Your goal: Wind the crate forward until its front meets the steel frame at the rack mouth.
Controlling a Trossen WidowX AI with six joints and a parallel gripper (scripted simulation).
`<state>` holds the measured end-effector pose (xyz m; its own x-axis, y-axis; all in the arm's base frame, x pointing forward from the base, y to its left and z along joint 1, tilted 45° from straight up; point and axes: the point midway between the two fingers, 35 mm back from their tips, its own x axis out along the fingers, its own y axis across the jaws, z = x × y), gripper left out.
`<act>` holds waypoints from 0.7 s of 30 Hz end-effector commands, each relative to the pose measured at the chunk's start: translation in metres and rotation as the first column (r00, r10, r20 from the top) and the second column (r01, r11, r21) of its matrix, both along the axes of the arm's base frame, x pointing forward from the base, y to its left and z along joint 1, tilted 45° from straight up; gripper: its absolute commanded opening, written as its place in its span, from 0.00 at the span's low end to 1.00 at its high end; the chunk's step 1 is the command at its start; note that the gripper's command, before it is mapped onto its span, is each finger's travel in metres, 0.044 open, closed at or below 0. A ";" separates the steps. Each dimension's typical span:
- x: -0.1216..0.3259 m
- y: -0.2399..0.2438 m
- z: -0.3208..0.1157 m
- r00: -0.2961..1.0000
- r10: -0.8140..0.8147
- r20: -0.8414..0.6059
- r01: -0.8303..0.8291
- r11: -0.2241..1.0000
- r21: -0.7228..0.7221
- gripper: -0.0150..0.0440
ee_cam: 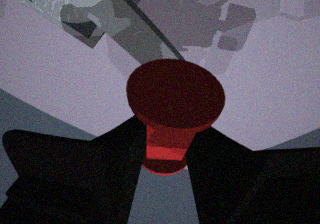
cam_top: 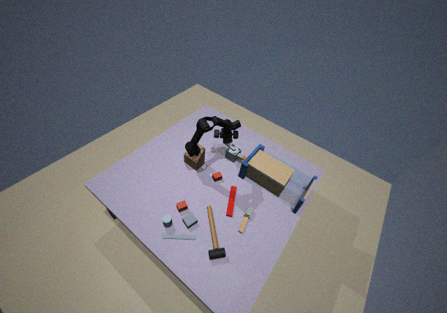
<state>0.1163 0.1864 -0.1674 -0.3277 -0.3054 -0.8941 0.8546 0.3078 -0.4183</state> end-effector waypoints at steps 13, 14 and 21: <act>0.000 -0.037 0.028 1.000 0.004 -0.007 -0.005 0.999 -0.035 0.25; 0.001 -0.039 0.030 1.000 0.004 -0.007 -0.005 0.999 -0.035 0.25; 0.004 -0.046 0.036 1.000 0.004 -0.007 -0.005 0.999 -0.036 0.25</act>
